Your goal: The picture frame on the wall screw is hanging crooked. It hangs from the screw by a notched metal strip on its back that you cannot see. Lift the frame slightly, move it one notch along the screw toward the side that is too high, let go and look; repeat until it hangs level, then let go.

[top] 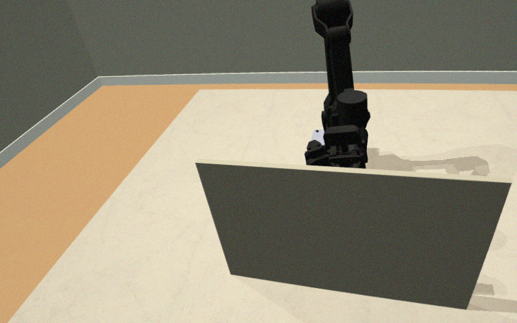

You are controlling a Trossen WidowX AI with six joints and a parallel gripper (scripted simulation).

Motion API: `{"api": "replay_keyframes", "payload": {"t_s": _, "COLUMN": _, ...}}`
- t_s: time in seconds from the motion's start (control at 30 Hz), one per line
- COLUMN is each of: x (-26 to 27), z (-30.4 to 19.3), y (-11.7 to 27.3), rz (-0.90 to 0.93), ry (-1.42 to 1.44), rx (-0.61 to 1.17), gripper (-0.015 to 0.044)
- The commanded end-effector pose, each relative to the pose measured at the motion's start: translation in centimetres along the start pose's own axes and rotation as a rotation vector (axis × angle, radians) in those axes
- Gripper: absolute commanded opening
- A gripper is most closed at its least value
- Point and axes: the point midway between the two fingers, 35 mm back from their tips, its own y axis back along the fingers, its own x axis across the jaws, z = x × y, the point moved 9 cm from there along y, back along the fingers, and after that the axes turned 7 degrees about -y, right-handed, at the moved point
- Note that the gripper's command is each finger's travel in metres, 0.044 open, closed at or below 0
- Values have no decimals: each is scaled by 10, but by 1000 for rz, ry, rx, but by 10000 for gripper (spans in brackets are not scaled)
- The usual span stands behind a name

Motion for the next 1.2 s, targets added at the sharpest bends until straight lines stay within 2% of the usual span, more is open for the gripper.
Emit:
{"api": "replay_keyframes", "payload": {"t_s": 0.0, "x": 0, "z": 0, "y": 0, "rz": 1, "ry": 2, "rx": 0, "gripper": 0}}
{"api": "replay_keyframes", "payload": {"t_s": 1.03, "x": -2, "z": 0, "y": 0, "rz": 0, "ry": 166, "rx": -1, "gripper": 0}}
{"api": "replay_keyframes", "payload": {"t_s": 1.17, "x": -2, "z": 0, "y": 0, "rz": -2, "ry": 146, "rx": -1, "gripper": 105}}
